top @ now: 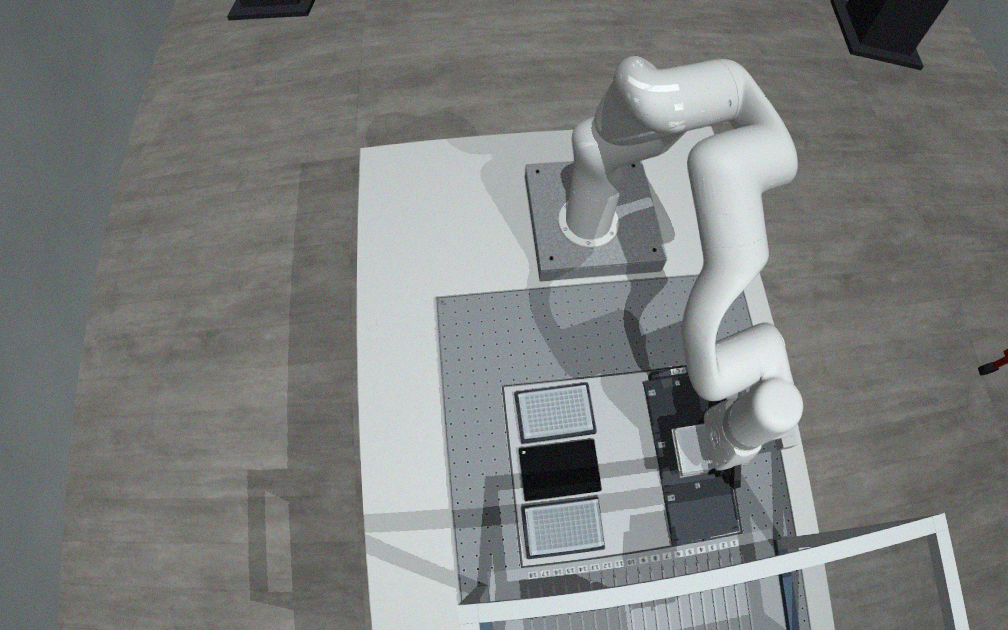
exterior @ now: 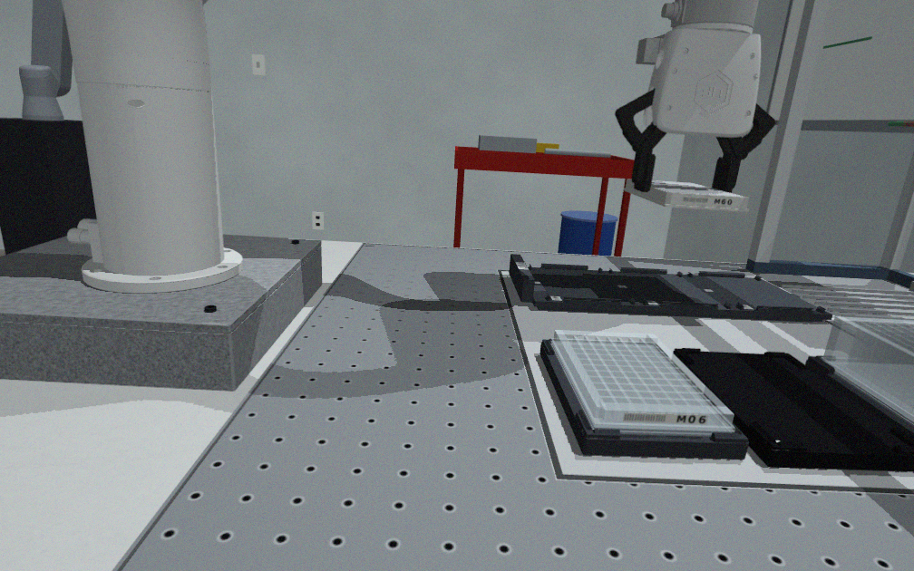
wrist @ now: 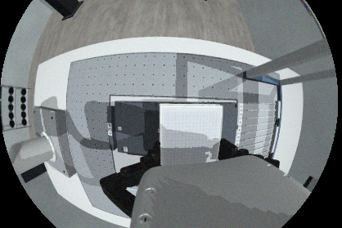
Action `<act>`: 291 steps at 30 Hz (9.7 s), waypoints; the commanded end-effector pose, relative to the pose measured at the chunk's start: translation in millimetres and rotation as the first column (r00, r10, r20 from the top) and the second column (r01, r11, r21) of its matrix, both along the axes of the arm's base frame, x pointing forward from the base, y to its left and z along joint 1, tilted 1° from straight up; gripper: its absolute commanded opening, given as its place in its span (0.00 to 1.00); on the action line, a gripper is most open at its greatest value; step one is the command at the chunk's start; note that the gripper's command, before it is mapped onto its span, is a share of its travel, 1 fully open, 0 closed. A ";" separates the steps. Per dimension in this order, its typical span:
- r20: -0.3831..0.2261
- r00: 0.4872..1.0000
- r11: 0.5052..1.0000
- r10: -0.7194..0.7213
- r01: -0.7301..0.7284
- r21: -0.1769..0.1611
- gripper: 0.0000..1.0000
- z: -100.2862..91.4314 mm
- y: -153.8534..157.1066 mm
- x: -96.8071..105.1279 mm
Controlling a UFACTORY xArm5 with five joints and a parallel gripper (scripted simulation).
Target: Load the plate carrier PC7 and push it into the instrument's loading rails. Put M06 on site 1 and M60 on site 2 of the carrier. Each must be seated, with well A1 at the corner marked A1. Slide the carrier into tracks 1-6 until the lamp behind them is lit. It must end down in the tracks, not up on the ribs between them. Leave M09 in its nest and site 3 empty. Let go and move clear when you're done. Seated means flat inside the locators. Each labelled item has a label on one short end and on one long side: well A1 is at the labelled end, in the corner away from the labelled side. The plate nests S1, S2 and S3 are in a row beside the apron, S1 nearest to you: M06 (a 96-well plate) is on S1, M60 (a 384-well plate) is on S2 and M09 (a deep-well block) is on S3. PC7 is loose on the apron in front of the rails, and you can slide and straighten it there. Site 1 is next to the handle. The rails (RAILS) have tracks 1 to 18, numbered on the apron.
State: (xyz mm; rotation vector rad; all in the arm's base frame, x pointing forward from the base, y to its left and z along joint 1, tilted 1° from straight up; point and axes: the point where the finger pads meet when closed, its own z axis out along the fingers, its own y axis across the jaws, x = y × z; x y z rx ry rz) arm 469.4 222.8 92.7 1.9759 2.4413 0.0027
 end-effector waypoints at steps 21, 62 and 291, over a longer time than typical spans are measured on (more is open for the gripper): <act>0.004 1.000 1.000 0.000 0.000 0.002 0.00 -36.5 0.4 1.7; 0.004 1.000 1.000 0.000 0.000 0.002 0.00 -87.1 0.0 2.2; 0.009 1.000 1.000 0.005 -0.005 -0.001 1.00 12.1 -217.0 -57.9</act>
